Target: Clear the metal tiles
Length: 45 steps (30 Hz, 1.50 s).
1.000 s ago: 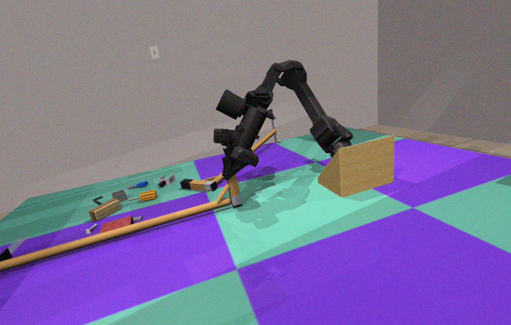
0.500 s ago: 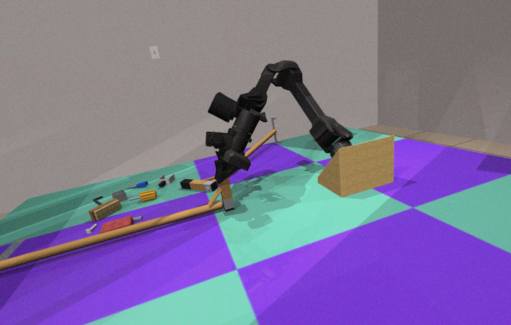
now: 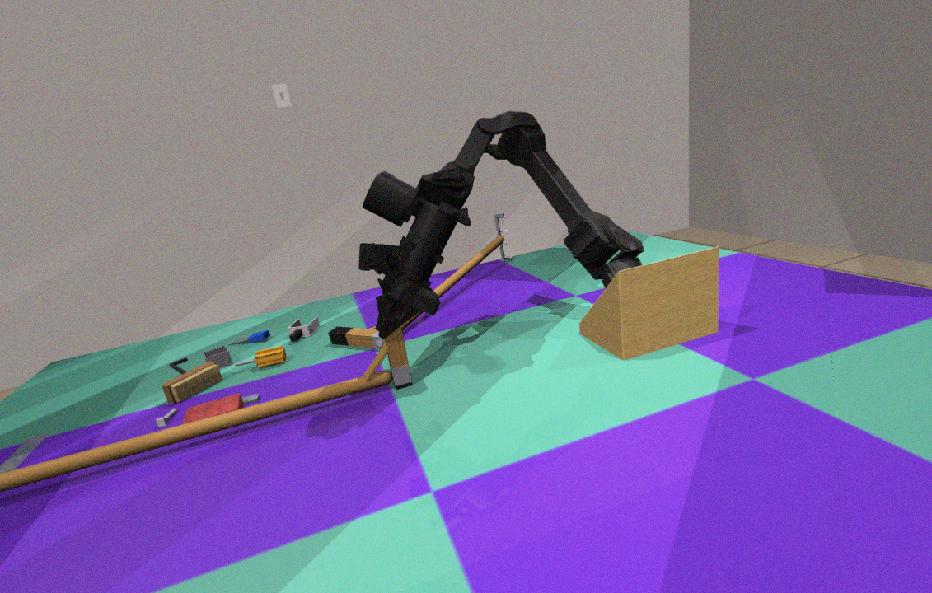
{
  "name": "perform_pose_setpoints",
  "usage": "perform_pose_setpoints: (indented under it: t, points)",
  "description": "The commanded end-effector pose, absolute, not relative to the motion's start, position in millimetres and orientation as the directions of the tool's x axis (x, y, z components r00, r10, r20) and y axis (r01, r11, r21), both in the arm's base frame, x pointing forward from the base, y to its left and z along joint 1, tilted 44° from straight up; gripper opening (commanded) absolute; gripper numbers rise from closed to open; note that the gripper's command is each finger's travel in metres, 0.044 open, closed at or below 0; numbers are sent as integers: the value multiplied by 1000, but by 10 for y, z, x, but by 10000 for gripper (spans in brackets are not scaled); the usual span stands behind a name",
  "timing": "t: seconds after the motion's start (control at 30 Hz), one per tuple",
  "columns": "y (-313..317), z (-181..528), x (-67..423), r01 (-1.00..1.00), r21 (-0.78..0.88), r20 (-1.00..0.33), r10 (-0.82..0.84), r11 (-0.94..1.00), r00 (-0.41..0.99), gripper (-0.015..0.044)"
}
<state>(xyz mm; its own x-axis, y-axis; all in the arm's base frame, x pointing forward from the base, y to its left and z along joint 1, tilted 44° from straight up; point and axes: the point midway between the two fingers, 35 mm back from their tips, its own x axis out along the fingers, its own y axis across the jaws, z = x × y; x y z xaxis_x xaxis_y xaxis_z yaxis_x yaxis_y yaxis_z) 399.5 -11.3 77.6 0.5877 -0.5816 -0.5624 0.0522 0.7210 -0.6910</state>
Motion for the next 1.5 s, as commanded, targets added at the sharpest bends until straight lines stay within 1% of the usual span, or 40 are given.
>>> perform_pose_setpoints:
  t: [0.0,1.47]
  points:
    - [-117,825,4097,54,-690,-557,-577,722,597,0]
    - [-171,915,4786,57,-690,-554,-577,721,600,0]
